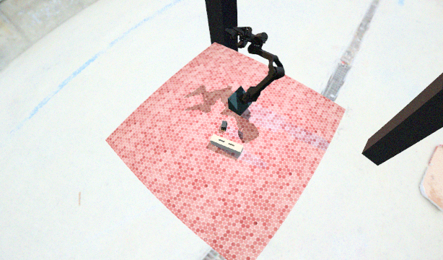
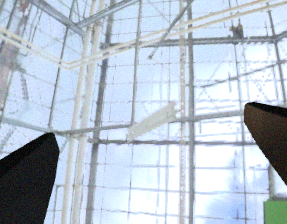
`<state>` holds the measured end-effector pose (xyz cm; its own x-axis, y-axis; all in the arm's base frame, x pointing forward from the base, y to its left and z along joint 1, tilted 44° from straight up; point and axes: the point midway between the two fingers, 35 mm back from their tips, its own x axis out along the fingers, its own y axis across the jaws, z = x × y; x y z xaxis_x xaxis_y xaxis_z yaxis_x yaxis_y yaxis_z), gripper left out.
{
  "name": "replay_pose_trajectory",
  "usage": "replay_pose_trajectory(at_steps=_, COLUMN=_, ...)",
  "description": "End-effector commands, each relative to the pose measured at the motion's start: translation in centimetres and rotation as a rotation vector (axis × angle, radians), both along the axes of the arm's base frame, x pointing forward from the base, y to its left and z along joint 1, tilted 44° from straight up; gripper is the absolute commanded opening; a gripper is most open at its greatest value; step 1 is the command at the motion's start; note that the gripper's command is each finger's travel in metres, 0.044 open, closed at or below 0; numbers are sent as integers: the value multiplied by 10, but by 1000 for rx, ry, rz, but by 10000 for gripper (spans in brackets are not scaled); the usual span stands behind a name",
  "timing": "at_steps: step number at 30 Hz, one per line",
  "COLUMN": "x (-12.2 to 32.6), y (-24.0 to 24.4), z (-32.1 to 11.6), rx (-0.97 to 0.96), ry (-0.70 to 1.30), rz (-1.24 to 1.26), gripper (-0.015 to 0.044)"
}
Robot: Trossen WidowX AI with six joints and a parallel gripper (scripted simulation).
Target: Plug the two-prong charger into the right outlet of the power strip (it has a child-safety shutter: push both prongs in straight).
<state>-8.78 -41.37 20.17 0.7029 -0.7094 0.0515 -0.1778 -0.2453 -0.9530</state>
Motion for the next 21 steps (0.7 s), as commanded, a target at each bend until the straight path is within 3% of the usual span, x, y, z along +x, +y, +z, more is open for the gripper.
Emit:
replay_pose_trajectory(at_steps=1, x=17, y=-7, z=-5, rx=69, ry=-52, rz=23, gripper=440)
replay_pose_trajectory(at_steps=21, x=114, y=-25, z=-36, rx=420, ry=-223, rz=156, gripper=440)
